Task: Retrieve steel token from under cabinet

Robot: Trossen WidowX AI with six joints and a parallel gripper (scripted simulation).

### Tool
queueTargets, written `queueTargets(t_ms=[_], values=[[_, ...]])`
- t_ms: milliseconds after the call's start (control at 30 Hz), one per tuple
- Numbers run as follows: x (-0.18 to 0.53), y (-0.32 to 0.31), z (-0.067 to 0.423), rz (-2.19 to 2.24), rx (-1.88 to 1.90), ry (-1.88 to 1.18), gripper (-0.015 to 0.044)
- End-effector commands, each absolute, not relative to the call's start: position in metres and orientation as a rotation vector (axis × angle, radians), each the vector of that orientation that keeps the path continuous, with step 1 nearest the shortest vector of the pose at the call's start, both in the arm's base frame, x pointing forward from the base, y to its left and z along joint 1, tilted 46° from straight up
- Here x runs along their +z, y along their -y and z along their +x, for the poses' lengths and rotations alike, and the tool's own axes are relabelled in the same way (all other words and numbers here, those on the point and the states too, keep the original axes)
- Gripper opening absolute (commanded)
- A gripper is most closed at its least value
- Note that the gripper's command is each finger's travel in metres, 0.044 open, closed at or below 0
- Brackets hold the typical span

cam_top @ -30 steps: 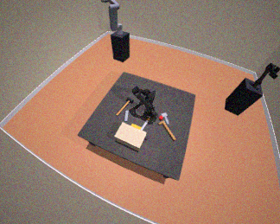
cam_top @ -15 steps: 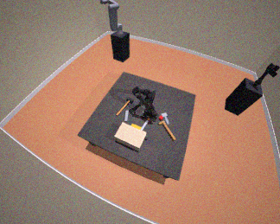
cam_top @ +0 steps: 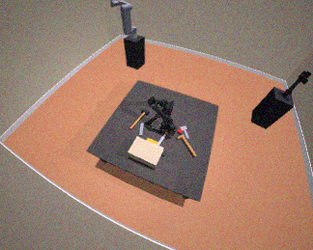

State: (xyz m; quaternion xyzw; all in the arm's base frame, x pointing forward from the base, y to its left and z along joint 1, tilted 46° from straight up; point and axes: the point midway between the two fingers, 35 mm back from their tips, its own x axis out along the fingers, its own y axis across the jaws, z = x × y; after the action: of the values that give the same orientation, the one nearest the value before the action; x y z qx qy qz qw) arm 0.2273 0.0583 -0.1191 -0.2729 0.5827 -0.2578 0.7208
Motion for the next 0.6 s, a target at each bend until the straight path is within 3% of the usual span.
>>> queueTargets(t_ms=[0, 567], values=[[-0.119, -0.059, 0.227, -0.6, -0.57, -1.287, 0.0], [-0.116, -0.061, 0.247, -0.607, -0.572, -1.288, 0.0]])
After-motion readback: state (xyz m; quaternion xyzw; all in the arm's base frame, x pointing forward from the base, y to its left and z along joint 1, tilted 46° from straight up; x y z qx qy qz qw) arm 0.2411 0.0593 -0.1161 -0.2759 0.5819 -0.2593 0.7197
